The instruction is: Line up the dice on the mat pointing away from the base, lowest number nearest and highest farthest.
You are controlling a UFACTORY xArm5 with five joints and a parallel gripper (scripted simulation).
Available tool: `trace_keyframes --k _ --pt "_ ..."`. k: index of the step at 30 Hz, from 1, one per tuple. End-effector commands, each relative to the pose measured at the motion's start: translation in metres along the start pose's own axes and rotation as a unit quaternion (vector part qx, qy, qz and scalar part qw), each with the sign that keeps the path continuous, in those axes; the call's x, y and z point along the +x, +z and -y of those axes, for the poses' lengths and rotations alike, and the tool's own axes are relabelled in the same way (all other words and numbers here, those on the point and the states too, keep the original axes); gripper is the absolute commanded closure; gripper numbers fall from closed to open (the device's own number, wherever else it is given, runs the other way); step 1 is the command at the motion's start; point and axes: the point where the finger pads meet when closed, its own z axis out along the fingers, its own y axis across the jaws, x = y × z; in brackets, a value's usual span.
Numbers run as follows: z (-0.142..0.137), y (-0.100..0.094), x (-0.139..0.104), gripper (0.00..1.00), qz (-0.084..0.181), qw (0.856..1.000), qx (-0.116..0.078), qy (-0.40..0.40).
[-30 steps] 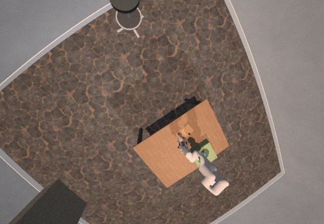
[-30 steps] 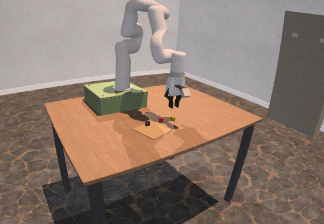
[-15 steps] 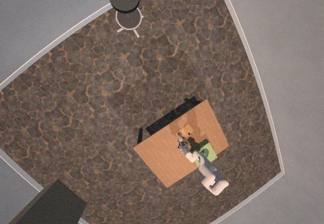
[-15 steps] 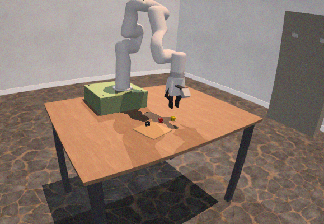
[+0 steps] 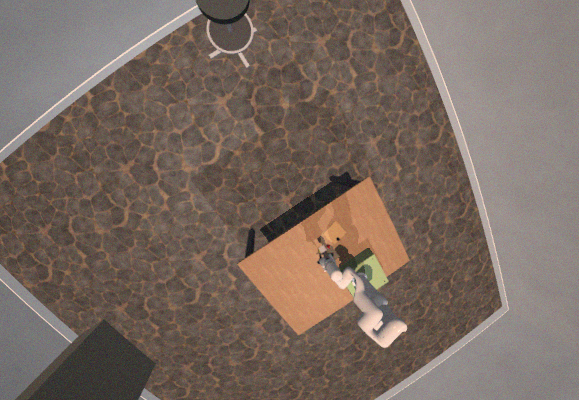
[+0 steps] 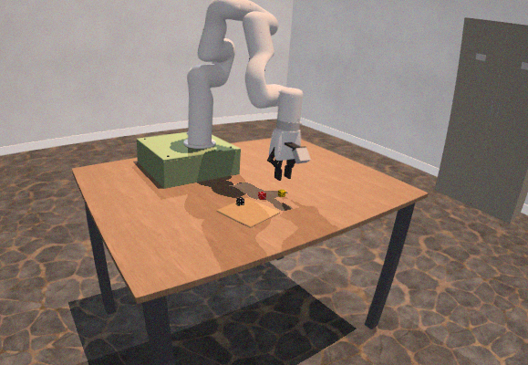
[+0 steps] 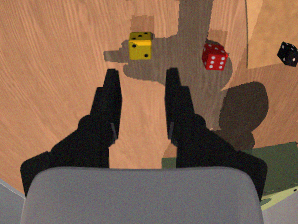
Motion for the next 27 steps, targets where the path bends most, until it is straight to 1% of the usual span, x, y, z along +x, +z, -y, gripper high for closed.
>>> trace_keyframes --k 1,13,27 --pt "0.001 0.004 0.001 0.64 -0.002 1.000 0.001 0.000" --pt "0.002 0.022 0.001 0.64 -0.002 1.000 0.001 0.000" --pt "0.002 0.035 0.001 0.64 -0.002 1.000 0.001 0.000"
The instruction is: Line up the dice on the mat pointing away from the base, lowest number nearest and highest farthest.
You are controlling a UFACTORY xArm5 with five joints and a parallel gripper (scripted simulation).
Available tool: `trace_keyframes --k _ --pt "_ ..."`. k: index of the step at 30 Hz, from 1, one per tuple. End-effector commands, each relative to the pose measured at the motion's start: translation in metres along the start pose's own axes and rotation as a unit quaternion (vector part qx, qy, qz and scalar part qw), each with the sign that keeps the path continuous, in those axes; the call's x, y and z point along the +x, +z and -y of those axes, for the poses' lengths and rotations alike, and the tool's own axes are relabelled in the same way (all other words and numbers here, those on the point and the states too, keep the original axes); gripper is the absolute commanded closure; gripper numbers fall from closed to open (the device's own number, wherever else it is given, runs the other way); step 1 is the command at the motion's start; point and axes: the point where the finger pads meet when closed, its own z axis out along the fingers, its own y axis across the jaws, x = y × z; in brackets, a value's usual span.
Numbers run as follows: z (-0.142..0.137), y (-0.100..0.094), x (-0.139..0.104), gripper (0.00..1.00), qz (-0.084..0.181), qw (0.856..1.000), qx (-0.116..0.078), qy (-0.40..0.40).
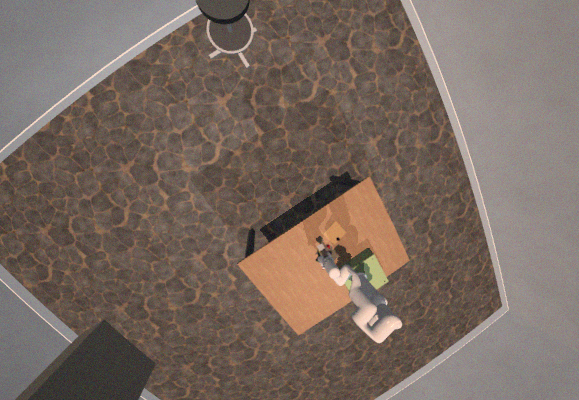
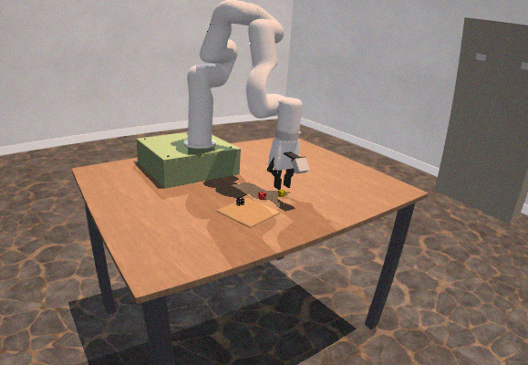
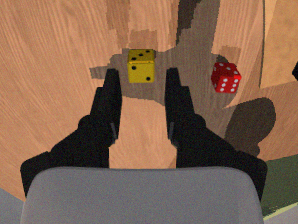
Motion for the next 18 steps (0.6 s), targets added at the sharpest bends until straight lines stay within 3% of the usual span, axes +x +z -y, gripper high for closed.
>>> trace_keyframes --k 1,18 --pt "0.0007 0.0020 0.0013 0.64 -0.001 1.000 0.001 0.000" --pt "0.0007 0.0038 0.0012 0.64 -0.001 1.000 0.001 0.000"
